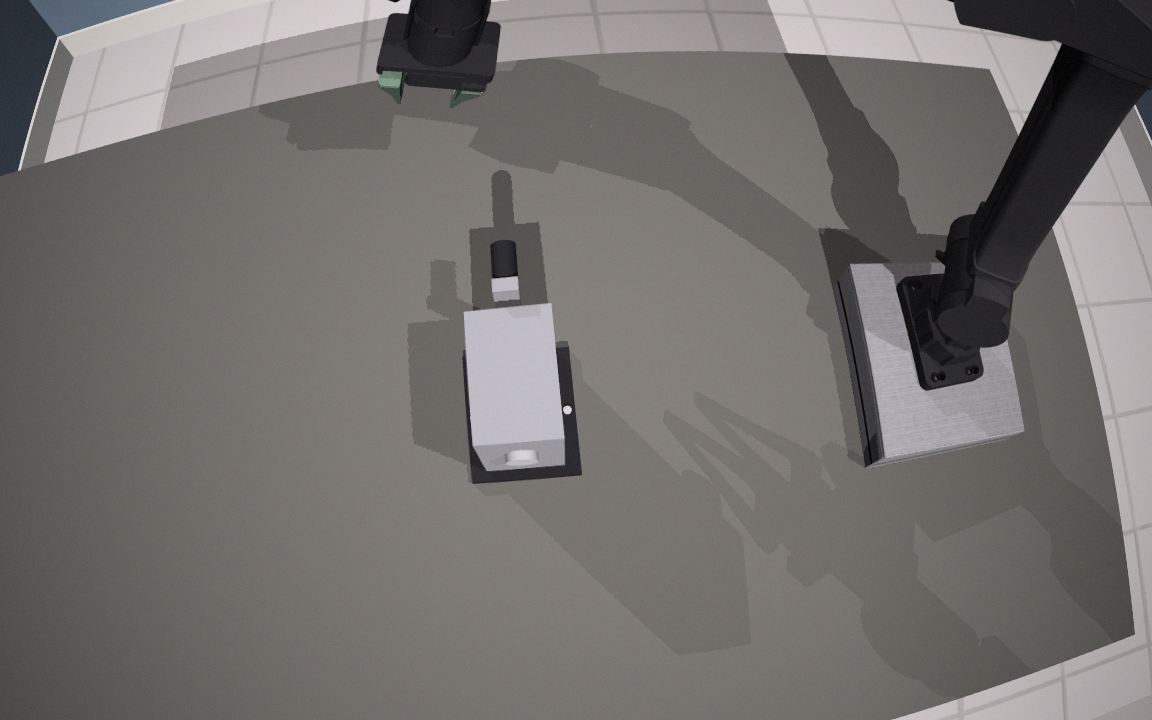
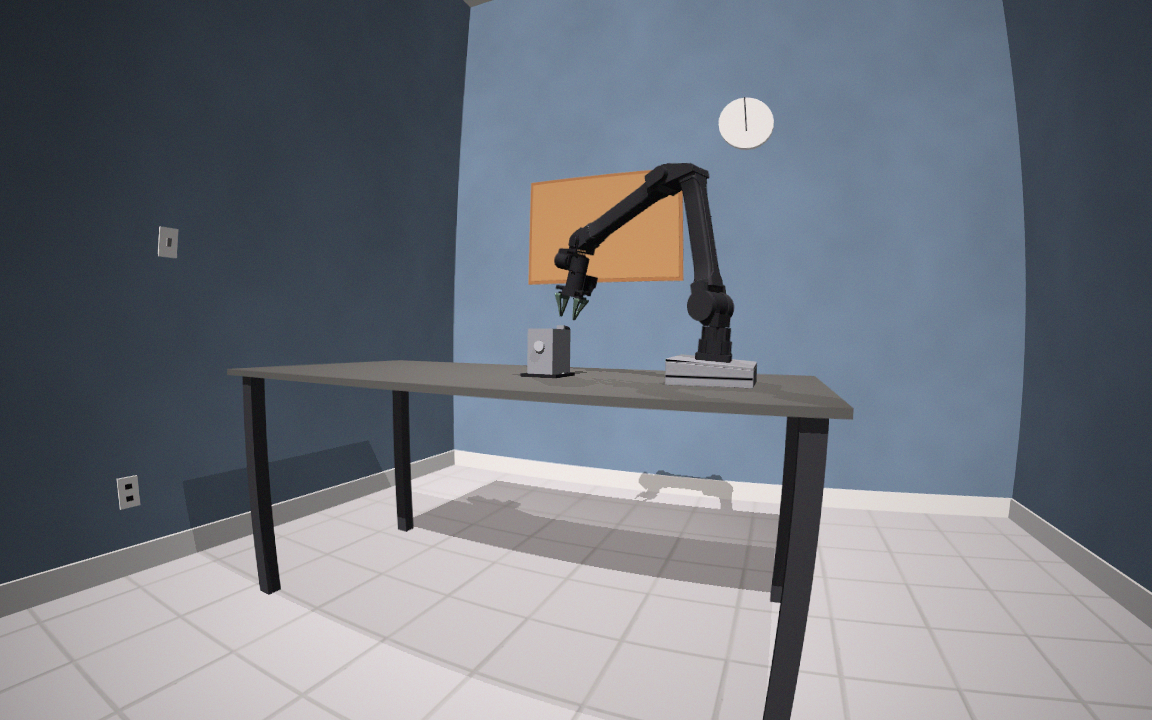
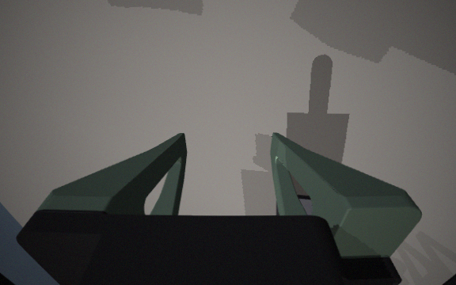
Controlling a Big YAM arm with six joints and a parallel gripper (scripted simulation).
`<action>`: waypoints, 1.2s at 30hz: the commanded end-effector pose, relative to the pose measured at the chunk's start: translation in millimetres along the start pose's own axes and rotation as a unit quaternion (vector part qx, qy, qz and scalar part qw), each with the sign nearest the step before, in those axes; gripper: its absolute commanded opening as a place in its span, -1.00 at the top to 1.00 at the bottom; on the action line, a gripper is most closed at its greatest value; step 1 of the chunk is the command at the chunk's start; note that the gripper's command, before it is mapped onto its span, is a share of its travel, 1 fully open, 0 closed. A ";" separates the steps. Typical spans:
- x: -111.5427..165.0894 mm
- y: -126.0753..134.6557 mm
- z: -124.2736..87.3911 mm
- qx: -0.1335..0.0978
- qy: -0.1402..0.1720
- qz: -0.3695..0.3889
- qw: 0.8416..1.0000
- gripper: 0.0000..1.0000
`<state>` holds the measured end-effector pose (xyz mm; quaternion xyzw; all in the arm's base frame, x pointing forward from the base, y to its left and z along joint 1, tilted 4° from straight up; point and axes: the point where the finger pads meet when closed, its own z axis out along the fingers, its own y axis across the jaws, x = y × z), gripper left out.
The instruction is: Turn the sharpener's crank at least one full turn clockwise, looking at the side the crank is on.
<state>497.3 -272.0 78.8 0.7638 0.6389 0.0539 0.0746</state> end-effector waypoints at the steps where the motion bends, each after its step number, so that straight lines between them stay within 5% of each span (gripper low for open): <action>1: 11.6 -1.3 -19.5 -0.003 -0.002 0.001 1.000 -0.02; 4: 24.3 -4.1 -22.2 -0.007 -0.002 0.001 1.000 -0.02; 5: 30.2 -7.7 -23.5 0.009 0.011 -0.004 1.000 -0.02; 6: 27.9 15.9 -44.2 -0.008 0.012 -0.023 1.000 -0.02; 8: 37.0 12.0 -46.4 -0.002 0.018 -0.014 1.000 -0.02; 9: 47.3 -15.6 -28.6 0.027 0.025 -0.013 0.999 -0.02; 11: 50.7 5.3 -49.5 0.012 0.028 -0.020 0.999 -0.02; 12: 55.2 1.3 -40.1 0.033 0.040 -0.036 0.998 -0.02; 15: 59.6 -0.8 -42.0 0.039 0.045 -0.038 0.998 -0.02; 17: 72.9 -28.3 -37.1 0.059 0.048 -0.026 0.997 -0.02; 21: 89.4 -35.6 -43.4 0.070 0.059 -0.031 0.995 -0.02; 22: 88.8 -14.0 -61.8 0.055 0.061 -0.049 0.995 -0.02; 24: 97.2 -18.8 -65.0 0.062 0.065 -0.040 0.995 -0.02; 25: 105.4 -46.0 -49.6 0.091 0.071 -0.038 0.993 -0.02; 32: 121.1 -35.1 -66.9 0.102 0.089 -0.062 0.989 -0.02; 33: 123.6 -61.2 -60.5 0.123 0.090 -0.045 0.987 -0.02; 36: 139.1 -67.8 -65.7 0.124 0.092 -0.050 0.987 -0.02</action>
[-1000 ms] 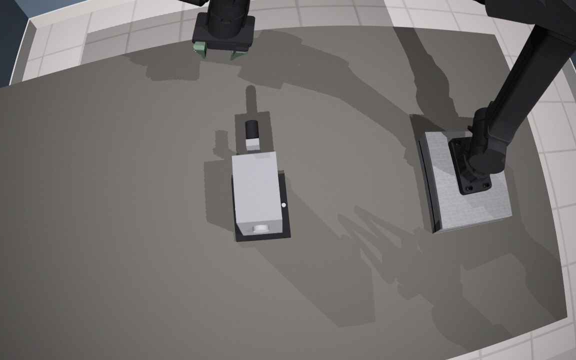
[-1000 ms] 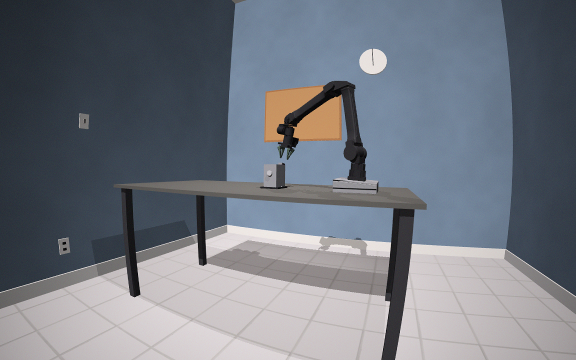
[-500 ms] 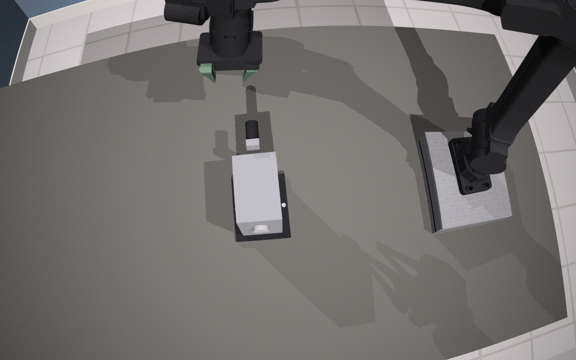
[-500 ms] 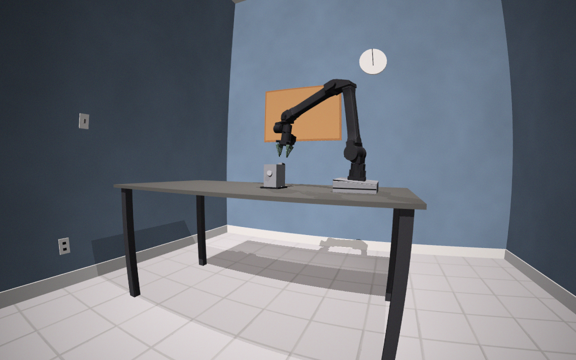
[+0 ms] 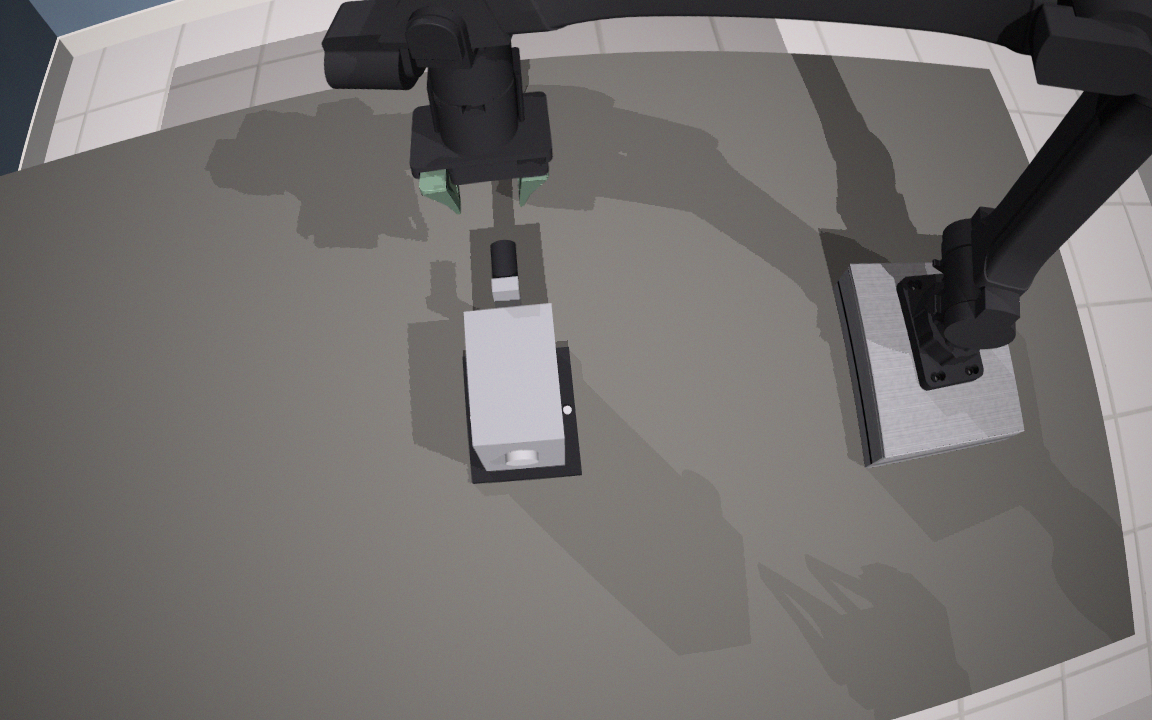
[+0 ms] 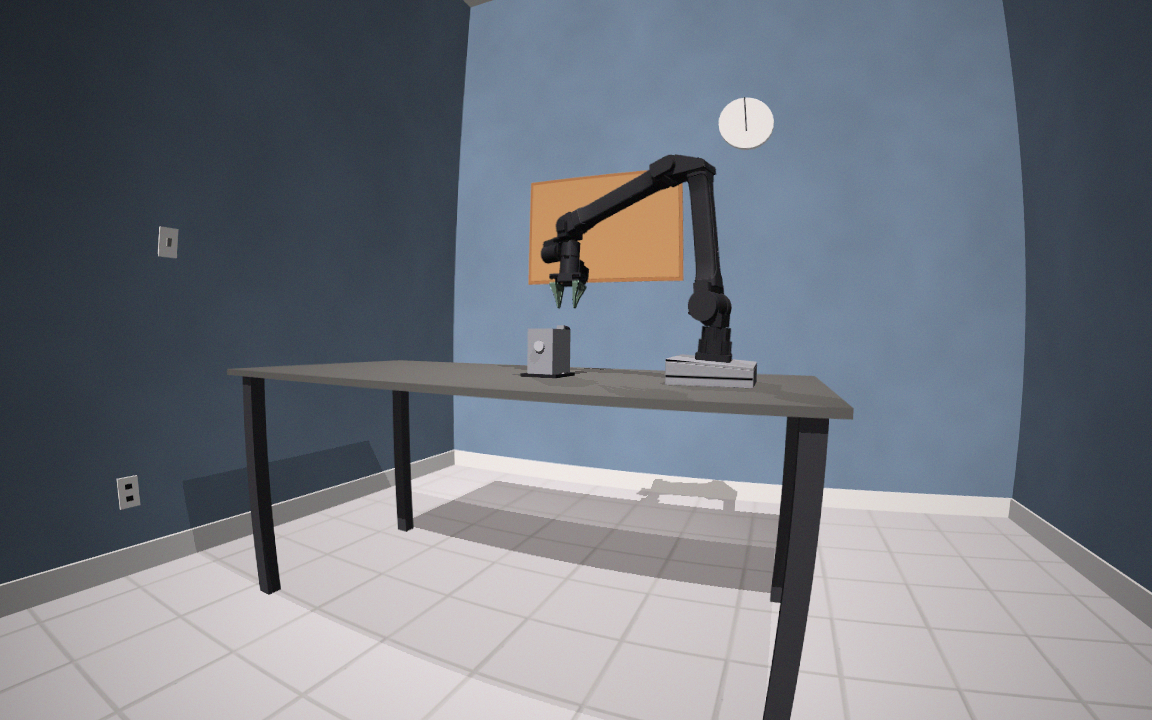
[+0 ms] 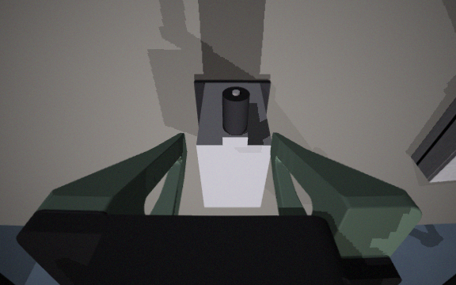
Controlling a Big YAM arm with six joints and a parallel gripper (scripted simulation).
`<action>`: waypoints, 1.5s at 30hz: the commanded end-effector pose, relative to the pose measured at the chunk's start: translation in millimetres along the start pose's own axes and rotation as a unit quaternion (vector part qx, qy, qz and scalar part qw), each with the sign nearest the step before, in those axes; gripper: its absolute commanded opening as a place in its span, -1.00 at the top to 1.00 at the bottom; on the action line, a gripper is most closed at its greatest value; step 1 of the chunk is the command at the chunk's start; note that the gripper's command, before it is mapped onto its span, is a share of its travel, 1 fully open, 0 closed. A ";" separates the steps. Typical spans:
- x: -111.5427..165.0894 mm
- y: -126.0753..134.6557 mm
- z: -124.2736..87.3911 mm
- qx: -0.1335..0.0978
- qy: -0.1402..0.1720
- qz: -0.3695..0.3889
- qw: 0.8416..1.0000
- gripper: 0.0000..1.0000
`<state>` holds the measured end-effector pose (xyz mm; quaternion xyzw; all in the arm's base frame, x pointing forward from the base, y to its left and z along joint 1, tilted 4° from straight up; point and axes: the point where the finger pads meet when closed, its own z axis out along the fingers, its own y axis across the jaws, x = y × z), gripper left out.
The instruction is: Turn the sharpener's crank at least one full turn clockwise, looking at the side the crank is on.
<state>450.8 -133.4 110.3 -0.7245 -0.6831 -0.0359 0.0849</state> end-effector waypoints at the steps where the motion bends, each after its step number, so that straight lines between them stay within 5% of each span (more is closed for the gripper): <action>1: 15.4 -8.1 -15.9 -0.009 -0.002 0.001 1.000 -0.02; 4: 7.0 -3.5 -9.1 -0.021 -0.005 0.006 1.000 -0.02; 6: -0.4 -4.0 12.6 -0.004 0.000 0.013 1.000 -0.02; 20: -0.6 -3.4 45.3 -0.003 -0.001 0.007 1.000 -0.02; 45: -0.6 -4.7 47.6 -0.001 0.000 0.007 1.000 -0.02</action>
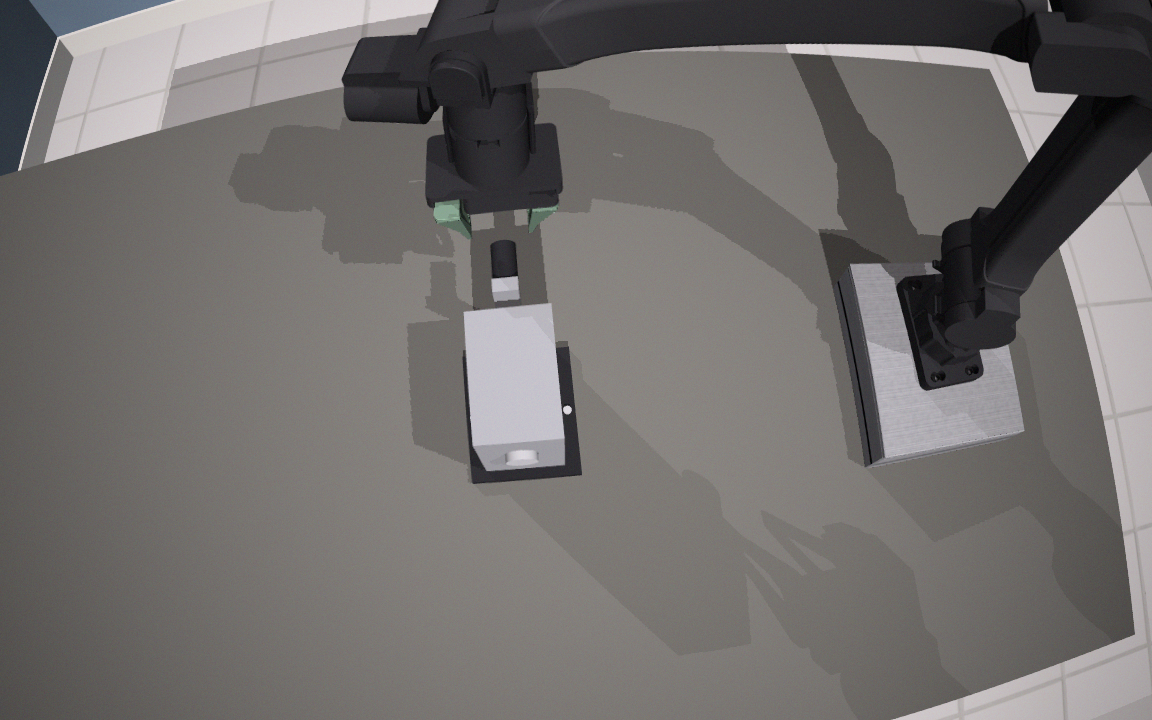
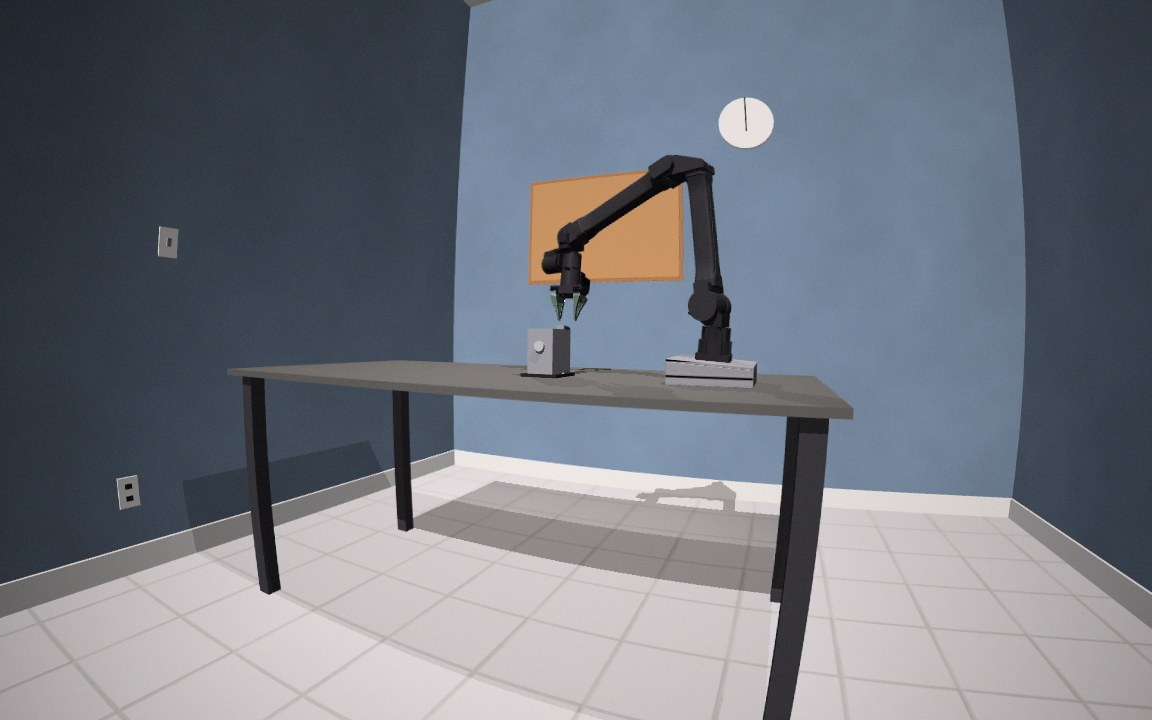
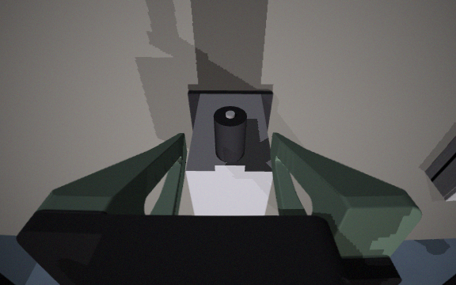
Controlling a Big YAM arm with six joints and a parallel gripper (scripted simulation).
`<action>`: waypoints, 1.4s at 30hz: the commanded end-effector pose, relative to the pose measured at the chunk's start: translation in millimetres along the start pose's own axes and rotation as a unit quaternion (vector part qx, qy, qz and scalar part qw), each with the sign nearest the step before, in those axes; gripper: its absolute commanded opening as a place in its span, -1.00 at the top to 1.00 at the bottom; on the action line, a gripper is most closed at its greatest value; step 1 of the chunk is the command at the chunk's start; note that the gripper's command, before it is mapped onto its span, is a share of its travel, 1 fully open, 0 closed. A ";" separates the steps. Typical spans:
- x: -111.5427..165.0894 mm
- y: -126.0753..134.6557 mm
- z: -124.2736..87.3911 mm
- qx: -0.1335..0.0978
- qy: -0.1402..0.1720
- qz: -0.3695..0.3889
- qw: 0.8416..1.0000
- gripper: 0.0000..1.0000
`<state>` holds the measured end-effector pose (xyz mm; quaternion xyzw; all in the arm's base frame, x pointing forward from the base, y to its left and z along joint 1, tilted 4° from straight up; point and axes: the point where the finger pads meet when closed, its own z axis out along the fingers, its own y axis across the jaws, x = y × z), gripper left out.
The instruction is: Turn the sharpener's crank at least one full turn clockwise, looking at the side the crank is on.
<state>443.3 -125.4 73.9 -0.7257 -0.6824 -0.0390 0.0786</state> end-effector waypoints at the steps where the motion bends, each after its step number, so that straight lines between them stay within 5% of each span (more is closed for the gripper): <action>1: -1.8 0.3 9.9 0.006 0.002 0.006 1.000 -0.02; 22: -1.8 -0.3 10.7 0.005 0.002 0.006 1.000 -0.02; 42: -4.4 -0.1 34.7 0.004 0.001 0.005 1.000 -0.02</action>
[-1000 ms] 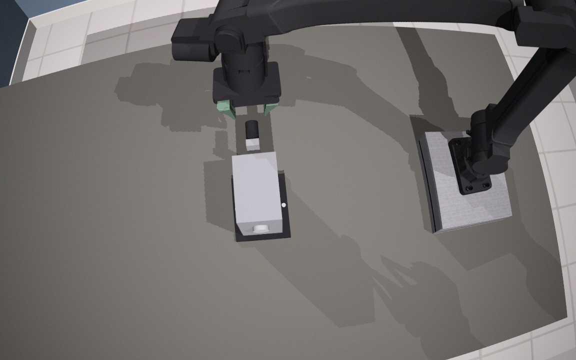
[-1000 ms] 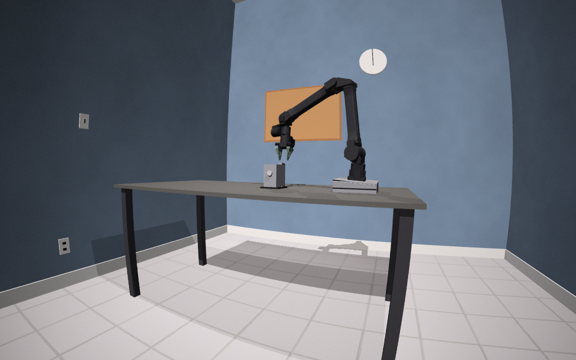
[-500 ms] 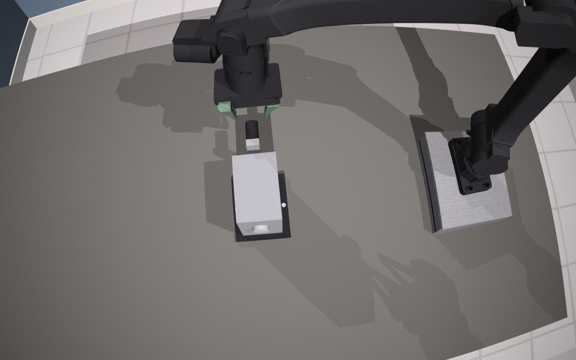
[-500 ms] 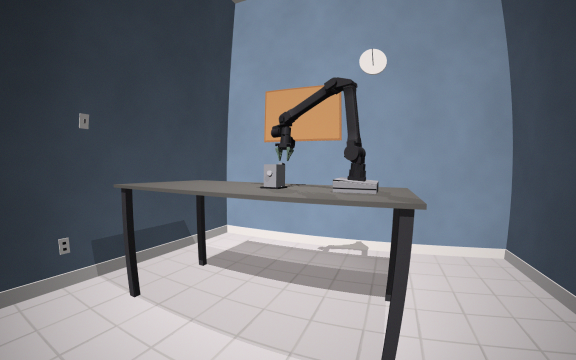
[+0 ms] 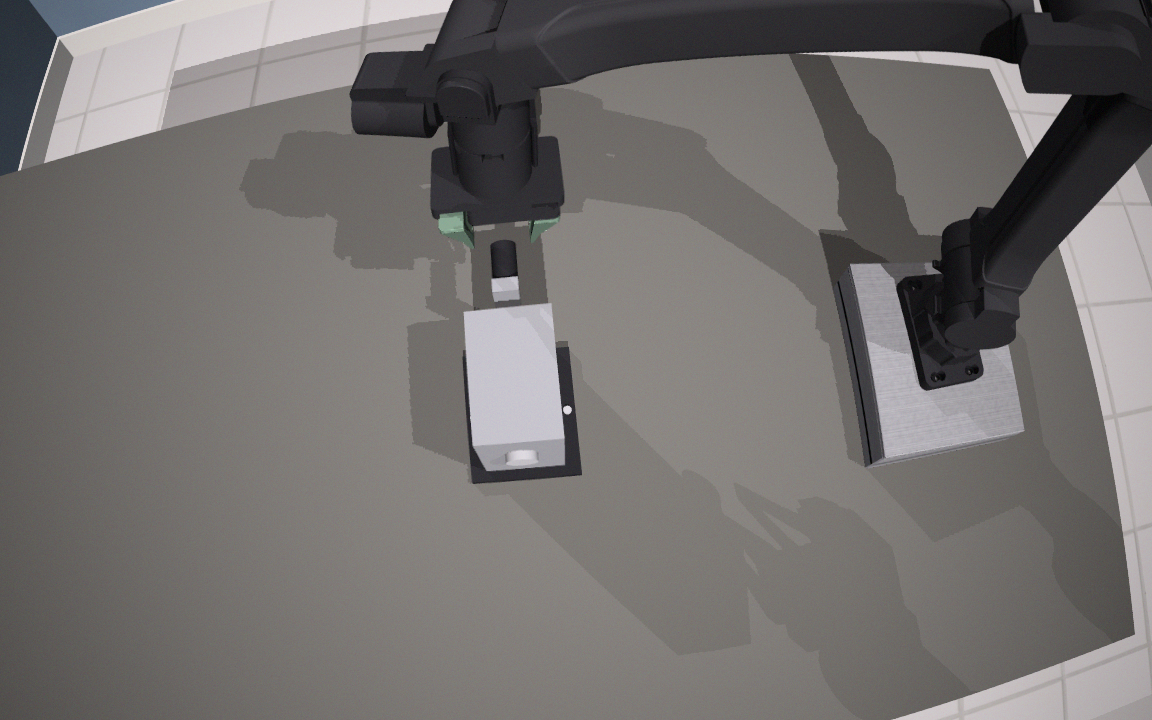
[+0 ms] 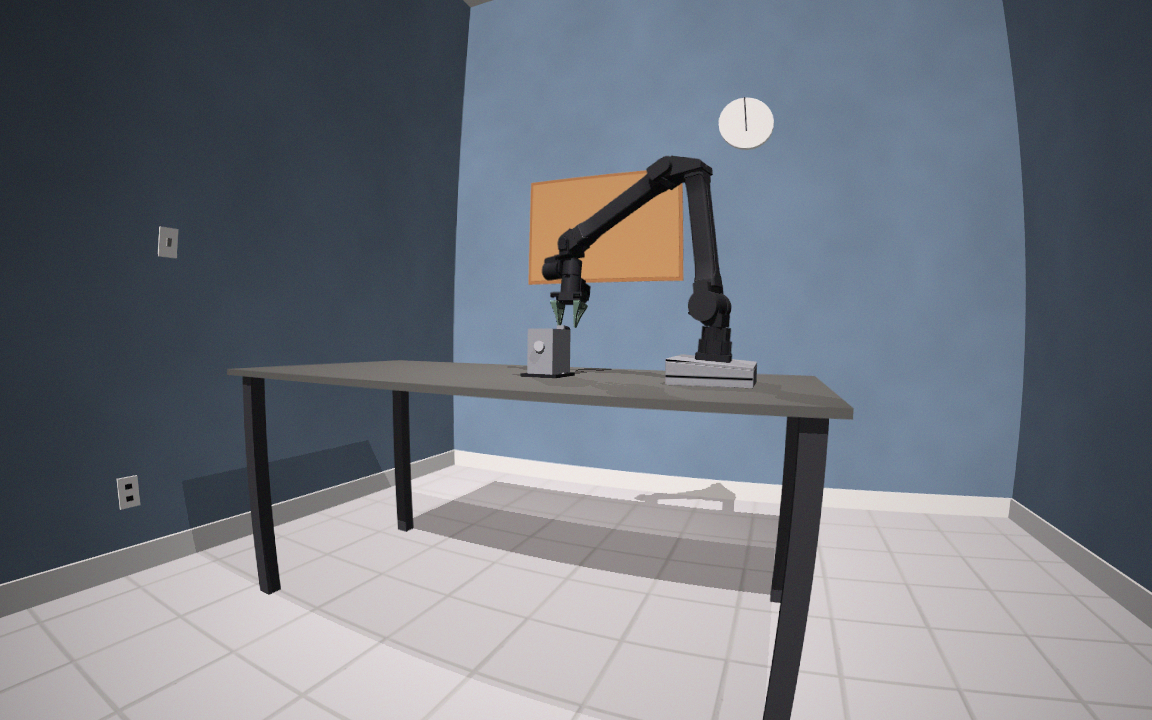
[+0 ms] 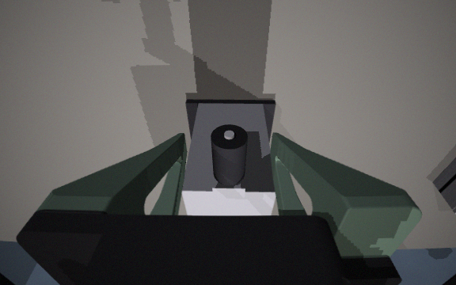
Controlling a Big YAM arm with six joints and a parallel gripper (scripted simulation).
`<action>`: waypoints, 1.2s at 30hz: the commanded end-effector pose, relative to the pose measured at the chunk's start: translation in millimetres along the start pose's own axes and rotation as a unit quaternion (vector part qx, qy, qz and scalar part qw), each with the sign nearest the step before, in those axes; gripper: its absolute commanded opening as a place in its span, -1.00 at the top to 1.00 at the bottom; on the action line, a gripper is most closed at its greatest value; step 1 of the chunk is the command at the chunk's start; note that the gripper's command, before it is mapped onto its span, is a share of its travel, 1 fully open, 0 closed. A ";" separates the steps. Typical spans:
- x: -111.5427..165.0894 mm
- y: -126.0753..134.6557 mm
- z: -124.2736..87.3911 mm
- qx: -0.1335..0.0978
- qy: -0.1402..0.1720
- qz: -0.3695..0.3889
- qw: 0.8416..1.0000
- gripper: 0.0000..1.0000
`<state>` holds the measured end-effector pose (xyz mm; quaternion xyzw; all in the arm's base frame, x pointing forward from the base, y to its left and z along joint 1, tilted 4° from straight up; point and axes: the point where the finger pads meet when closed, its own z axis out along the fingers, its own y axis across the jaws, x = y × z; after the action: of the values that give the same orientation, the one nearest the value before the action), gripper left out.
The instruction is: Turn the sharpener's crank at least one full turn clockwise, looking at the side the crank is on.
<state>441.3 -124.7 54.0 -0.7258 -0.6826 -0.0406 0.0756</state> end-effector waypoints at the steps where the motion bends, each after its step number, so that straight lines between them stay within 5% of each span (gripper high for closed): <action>1: -1.8 0.6 16.2 0.008 0.002 0.005 1.000 -0.02; 31: -2.4 3.6 24.0 0.005 0.002 0.004 1.000 -0.02; 32: -3.7 10.2 8.5 -0.009 -0.002 0.000 1.000 0.70; 36: -3.7 10.2 8.5 -0.009 -0.002 0.000 1.000 0.70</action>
<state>439.7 -124.1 38.5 -0.7260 -0.6821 -0.0392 0.0781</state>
